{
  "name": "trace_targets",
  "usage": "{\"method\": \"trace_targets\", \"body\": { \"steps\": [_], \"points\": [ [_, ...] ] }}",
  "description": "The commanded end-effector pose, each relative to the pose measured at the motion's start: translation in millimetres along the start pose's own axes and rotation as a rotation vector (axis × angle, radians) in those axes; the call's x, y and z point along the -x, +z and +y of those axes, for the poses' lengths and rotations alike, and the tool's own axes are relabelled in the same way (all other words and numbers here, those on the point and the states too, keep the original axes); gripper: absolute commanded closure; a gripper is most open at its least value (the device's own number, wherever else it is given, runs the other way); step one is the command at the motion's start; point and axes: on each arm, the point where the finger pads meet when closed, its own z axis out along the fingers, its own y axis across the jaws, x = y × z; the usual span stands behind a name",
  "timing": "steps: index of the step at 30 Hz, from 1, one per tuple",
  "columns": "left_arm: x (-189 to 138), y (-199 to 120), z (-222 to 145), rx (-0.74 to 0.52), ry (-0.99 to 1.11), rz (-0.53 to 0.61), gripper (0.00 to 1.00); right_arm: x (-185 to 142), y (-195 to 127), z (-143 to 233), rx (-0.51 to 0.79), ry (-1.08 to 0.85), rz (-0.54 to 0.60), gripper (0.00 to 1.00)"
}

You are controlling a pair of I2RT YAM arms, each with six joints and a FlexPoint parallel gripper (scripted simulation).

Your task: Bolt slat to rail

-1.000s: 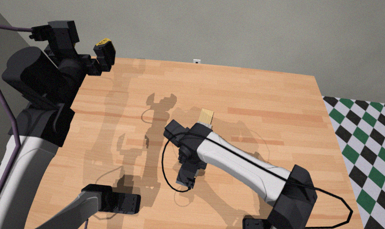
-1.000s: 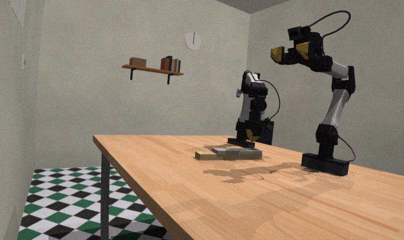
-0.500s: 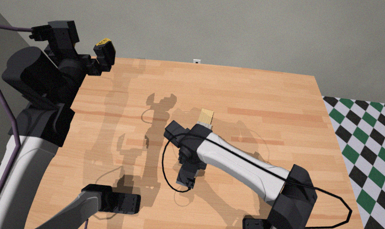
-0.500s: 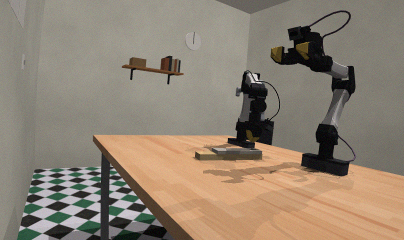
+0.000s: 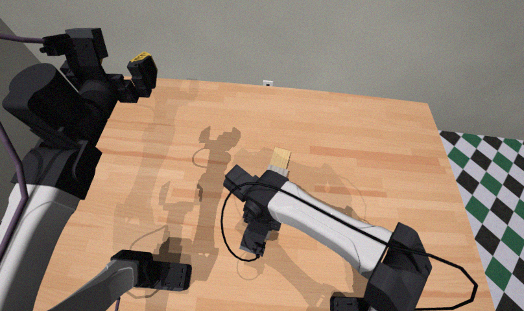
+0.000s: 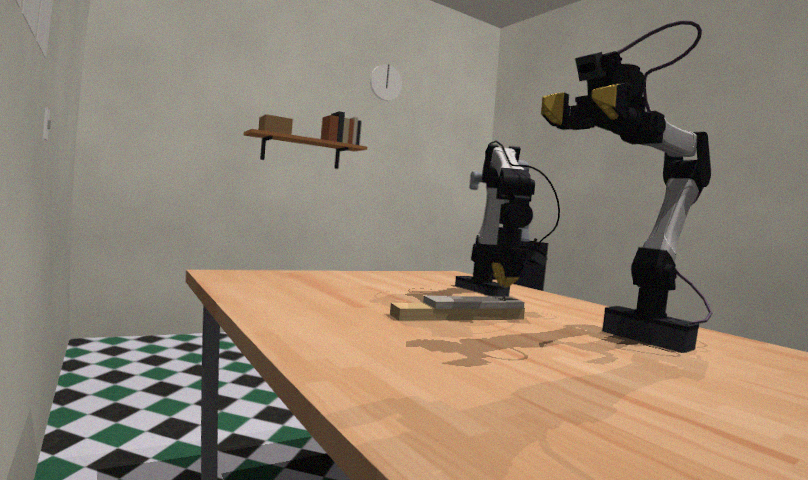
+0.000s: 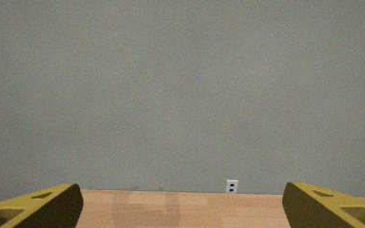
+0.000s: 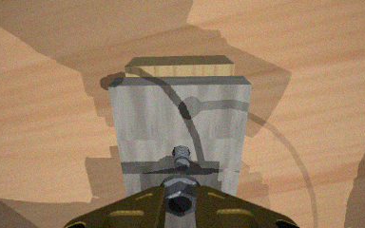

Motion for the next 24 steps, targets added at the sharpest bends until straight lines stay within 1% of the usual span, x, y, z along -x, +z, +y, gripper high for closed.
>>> {"method": "trace_targets", "body": {
  "steps": [1,24],
  "points": [
    [0.6,-0.6,-0.6,-0.006,0.003,-0.009,0.00,0.0,8.8,-4.8,-0.007,0.000,0.000,0.86],
    [0.6,-0.6,-0.6,-0.006,0.003,-0.009,0.00,0.1,22.9,-4.6,-0.006,0.000,0.000,0.86]
  ]
}}
